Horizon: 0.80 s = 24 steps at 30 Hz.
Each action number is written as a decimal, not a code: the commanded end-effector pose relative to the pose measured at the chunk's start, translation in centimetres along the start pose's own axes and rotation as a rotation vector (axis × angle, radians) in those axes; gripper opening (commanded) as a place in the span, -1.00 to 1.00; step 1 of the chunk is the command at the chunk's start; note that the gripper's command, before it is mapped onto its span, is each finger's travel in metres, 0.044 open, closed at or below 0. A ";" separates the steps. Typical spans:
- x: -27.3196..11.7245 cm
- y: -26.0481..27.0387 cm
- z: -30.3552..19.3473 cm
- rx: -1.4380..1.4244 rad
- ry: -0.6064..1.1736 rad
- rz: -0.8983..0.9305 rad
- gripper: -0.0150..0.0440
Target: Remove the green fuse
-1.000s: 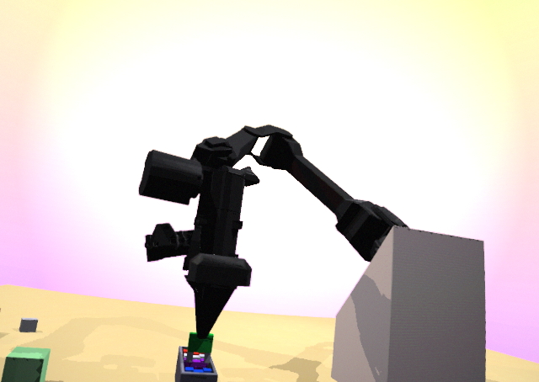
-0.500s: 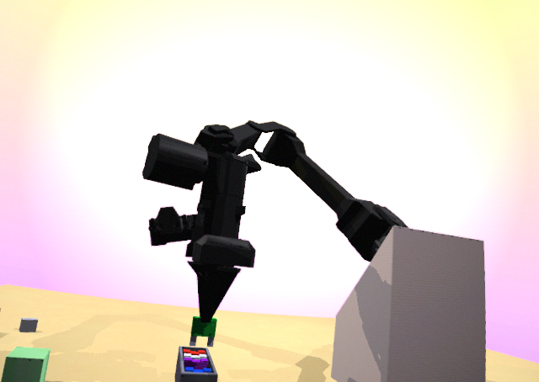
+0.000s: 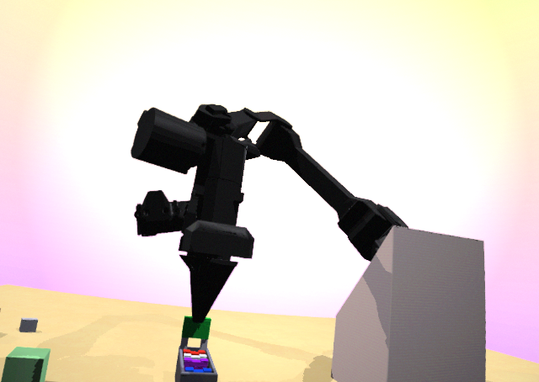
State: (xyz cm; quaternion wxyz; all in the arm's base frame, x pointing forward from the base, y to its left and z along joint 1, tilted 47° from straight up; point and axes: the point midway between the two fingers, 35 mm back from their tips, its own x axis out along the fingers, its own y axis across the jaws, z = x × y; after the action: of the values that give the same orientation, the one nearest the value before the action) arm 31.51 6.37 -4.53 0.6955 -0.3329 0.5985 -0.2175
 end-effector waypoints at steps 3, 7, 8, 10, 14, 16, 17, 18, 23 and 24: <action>-0.1 3.1 0.3 0.003 0.001 0.007 -0.49; -0.2 5.2 0.4 0.003 0.001 0.008 -0.49; -0.2 5.8 0.4 0.003 0.001 0.008 -0.49; -0.1 6.8 0.3 0.004 0.001 0.008 -0.49; -0.1 9.0 0.1 0.005 0.001 0.007 -0.49; 0.0 10.1 0.0 0.005 0.001 0.006 -0.49; 0.0 10.6 -0.1 0.006 0.001 0.005 -0.49; 0.1 11.1 -0.2 0.006 0.001 0.004 -0.49; 0.1 11.9 -0.4 0.007 0.001 0.003 -0.49; 0.2 11.9 -0.4 0.007 0.001 0.003 -0.49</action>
State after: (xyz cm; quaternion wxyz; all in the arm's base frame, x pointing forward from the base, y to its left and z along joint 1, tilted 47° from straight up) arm 29.98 14.10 -13.02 0.6948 -0.3349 0.5986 -0.2161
